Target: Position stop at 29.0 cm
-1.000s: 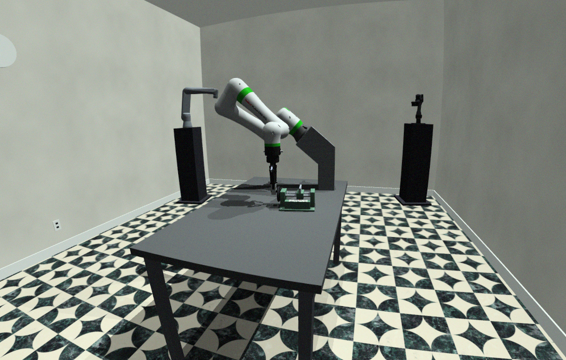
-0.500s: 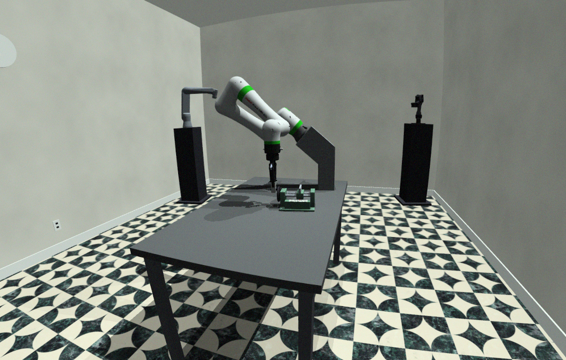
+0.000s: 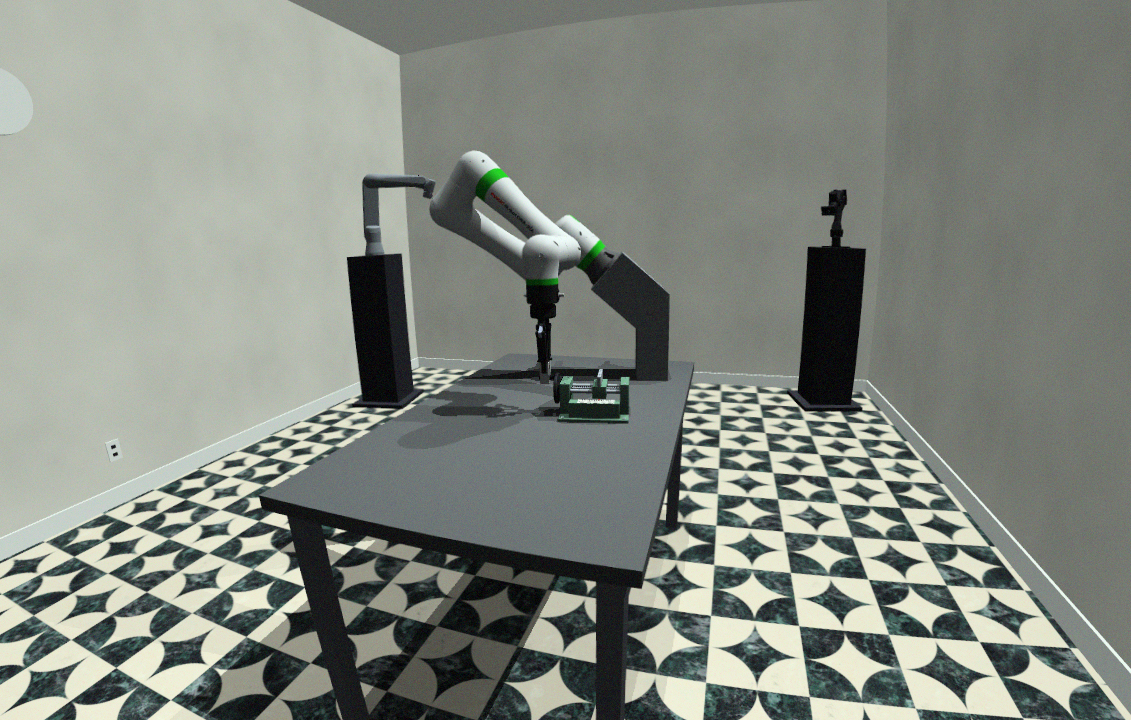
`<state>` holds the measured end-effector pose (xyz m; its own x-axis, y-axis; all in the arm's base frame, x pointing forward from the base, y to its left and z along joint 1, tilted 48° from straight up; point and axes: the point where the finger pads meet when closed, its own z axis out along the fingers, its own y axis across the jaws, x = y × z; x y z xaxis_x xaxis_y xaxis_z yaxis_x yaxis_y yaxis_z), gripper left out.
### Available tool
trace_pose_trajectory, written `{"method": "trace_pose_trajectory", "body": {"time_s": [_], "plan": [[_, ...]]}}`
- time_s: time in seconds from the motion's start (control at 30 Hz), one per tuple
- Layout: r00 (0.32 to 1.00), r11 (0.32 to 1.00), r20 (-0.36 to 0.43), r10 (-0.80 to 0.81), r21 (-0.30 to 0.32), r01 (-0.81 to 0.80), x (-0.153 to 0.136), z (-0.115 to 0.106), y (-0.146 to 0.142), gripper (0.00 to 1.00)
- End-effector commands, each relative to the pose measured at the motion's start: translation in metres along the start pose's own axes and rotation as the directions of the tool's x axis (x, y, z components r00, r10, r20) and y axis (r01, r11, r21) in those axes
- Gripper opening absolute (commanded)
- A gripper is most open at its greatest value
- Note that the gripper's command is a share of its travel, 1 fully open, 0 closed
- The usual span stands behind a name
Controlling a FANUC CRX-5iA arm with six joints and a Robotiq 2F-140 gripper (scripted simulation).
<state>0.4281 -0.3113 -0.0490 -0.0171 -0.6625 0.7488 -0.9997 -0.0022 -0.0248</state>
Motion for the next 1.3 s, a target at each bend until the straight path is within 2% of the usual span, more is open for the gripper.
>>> {"method": "trace_pose_trajectory", "body": {"time_s": [0.0, 0.3, 0.6, 0.9, 1.27], "plan": [[1.0, 1.0, 0.0, 0.0, 0.0, 0.0, 0.0, 0.001, -0.009, 0.04], [1.0, 1.0, 0.0, 0.0, 0.0, 0.0, 0.0, 0.009, -0.025, 0.04], [1.0, 1.0, 0.0, 0.0, 0.0, 0.0, 0.0, 0.03, -0.034, 0.04], [1.0, 1.0, 0.0, 0.0, 0.0, 0.0, 0.0, 0.045, -0.032, 0.04], [1.0, 1.0, 0.0, 0.0, 0.0, 0.0, 0.0, 0.062, -0.015, 0.04]]}}
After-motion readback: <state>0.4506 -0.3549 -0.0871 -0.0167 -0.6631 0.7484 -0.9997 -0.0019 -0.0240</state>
